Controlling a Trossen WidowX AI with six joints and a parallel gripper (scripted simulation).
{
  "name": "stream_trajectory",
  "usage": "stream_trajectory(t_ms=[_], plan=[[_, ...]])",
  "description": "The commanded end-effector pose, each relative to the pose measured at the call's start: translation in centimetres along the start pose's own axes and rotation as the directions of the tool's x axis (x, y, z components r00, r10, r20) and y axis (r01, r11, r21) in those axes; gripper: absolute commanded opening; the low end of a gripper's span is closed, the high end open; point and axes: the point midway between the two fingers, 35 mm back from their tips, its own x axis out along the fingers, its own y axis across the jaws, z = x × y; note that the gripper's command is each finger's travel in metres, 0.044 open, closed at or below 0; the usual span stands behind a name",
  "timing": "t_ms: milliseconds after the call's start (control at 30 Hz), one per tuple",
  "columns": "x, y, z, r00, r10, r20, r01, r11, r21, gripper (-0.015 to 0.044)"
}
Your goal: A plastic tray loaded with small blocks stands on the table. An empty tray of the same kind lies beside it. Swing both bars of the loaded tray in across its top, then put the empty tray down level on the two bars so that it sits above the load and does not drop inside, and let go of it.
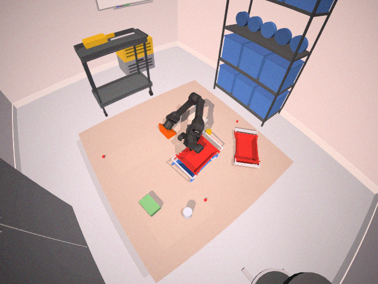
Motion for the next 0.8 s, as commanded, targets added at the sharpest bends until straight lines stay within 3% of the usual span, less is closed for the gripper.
stream_trajectory(t_ms=[0, 767], plan=[[0.6, 0.61, -0.18, 0.999, 0.035, -0.002, -0.034, 0.999, 0.018, 0.0], [0.92, 0.58, -0.28, 1.0, 0.023, -0.001, -0.023, 1.0, 0.012, 0.0]])
